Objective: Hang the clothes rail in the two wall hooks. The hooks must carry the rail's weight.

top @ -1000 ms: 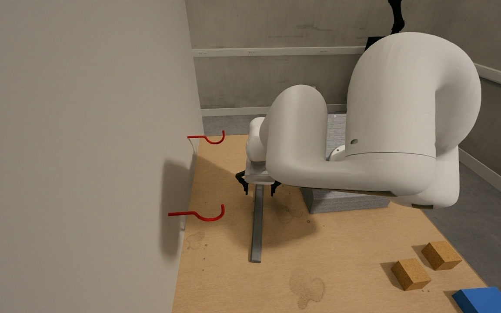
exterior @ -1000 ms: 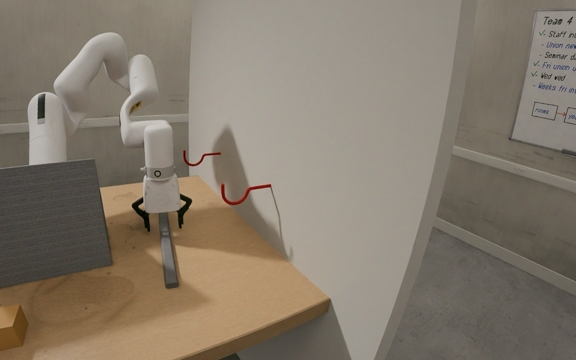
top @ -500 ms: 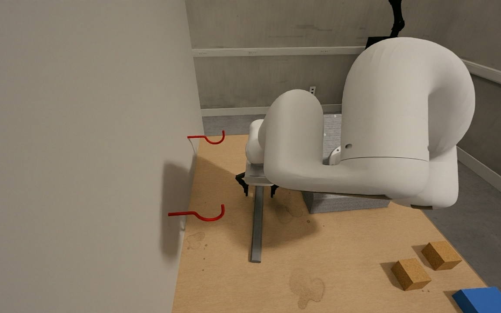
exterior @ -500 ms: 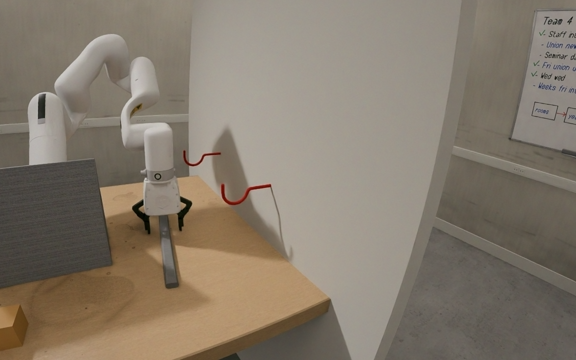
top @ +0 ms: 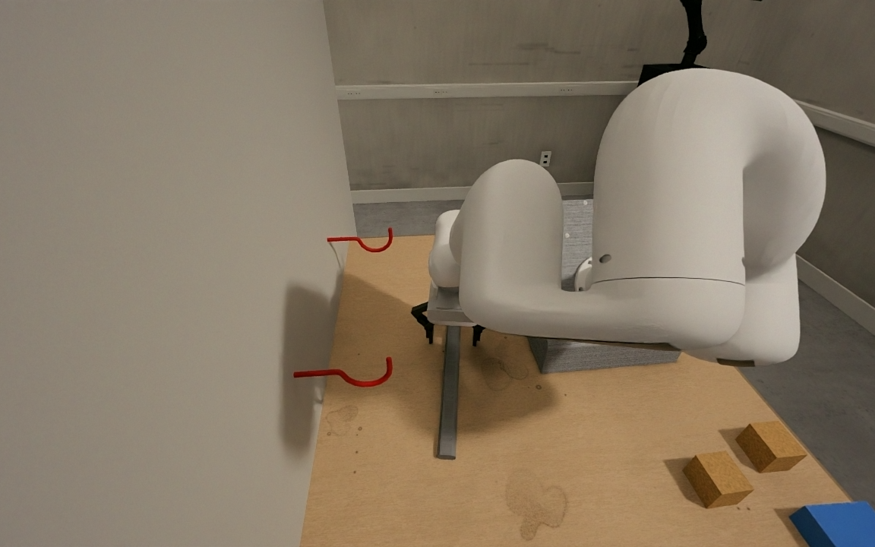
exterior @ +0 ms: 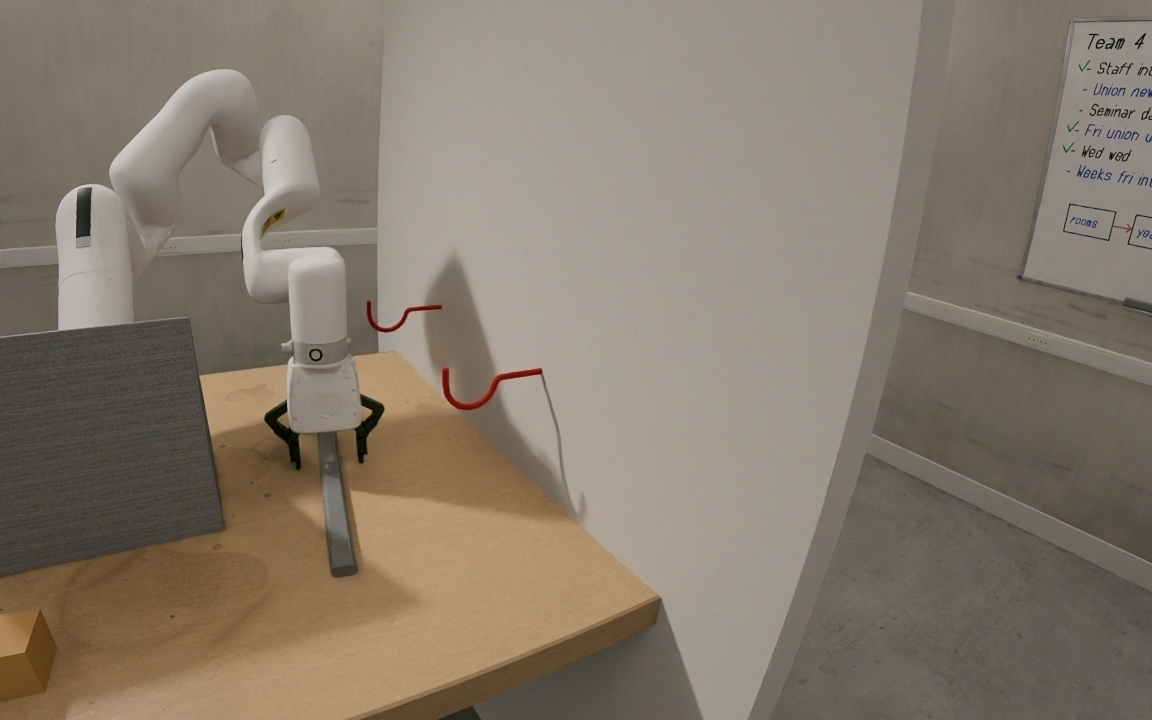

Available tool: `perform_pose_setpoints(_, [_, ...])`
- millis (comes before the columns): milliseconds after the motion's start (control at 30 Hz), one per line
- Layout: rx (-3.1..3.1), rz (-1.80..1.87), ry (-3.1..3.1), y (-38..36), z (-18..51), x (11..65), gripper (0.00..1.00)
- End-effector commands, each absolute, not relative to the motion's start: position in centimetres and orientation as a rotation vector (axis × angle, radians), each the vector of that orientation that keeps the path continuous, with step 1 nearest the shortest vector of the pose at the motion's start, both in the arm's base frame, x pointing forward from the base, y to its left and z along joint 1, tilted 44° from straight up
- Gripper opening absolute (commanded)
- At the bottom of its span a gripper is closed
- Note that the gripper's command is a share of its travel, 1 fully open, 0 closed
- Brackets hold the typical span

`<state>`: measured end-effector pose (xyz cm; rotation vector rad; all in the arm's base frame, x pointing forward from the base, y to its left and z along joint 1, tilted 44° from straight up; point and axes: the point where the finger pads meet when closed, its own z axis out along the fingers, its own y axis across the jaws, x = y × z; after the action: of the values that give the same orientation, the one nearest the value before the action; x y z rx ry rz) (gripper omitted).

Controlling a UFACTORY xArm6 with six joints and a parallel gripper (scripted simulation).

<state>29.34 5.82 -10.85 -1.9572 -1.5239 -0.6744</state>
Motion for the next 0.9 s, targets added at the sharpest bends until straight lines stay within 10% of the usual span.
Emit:
perform_pose_setpoints(0, [-1.959,-0.676,-1.525,5.75,-10.82,29.43,1.0])
perform_pose_setpoints(67, [-1.959,-0.676,-1.525,5.75,-10.82,29.43,1.0])
perform_pose_setpoints(100, [-1.959,-0.676,-1.525,5.71,-10.78,29.42,0.0])
perform_pose_setpoints(867, [-1.959,-0.676,-1.525,5.01,-10.06,29.38,0.0])
